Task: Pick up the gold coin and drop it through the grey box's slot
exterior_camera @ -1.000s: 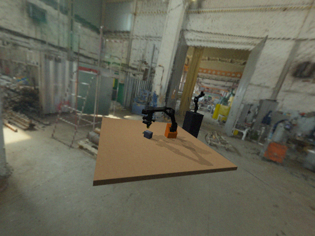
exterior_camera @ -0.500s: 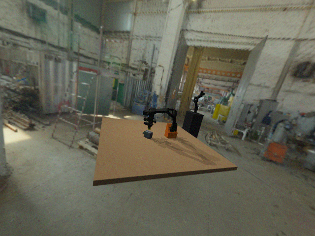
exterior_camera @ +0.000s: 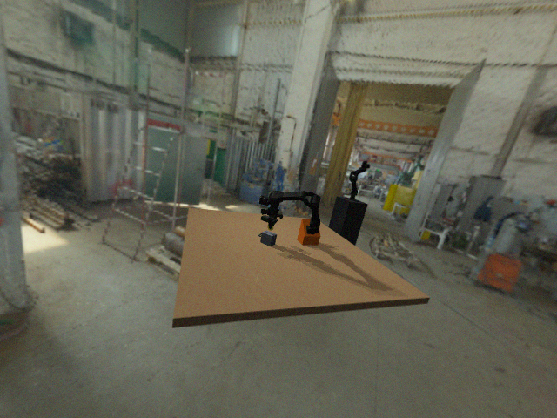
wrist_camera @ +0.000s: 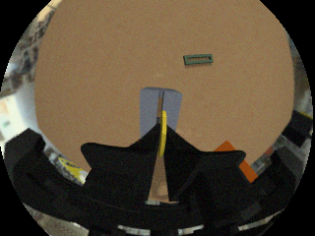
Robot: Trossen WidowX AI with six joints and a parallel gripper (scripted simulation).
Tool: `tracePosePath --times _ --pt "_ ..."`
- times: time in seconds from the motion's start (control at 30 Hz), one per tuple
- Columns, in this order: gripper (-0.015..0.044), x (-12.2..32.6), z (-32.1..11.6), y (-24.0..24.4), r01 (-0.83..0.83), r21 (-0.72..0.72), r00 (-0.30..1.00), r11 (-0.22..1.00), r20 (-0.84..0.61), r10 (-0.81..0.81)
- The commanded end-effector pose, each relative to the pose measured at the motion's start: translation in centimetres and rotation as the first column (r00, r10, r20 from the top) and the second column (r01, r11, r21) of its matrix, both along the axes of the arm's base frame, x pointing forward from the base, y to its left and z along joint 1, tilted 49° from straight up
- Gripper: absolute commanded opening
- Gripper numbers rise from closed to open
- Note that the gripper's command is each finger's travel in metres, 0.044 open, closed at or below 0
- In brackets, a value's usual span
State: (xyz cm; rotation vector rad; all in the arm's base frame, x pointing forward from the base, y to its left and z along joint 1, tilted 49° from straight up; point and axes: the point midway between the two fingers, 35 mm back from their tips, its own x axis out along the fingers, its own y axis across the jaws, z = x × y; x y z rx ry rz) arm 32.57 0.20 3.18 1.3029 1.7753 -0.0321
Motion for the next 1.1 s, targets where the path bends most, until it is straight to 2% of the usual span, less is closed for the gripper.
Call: tracePosePath --times 0.0,1.07 --pt "0.0000 0.02 0.10 0.01 -0.001 -0.001 1.000 1.000 0.002 0.001" --pt "0.0000 -0.15 -0.10 0.84 0.008 -0.001 1.000 1.000 -0.011 -0.008"
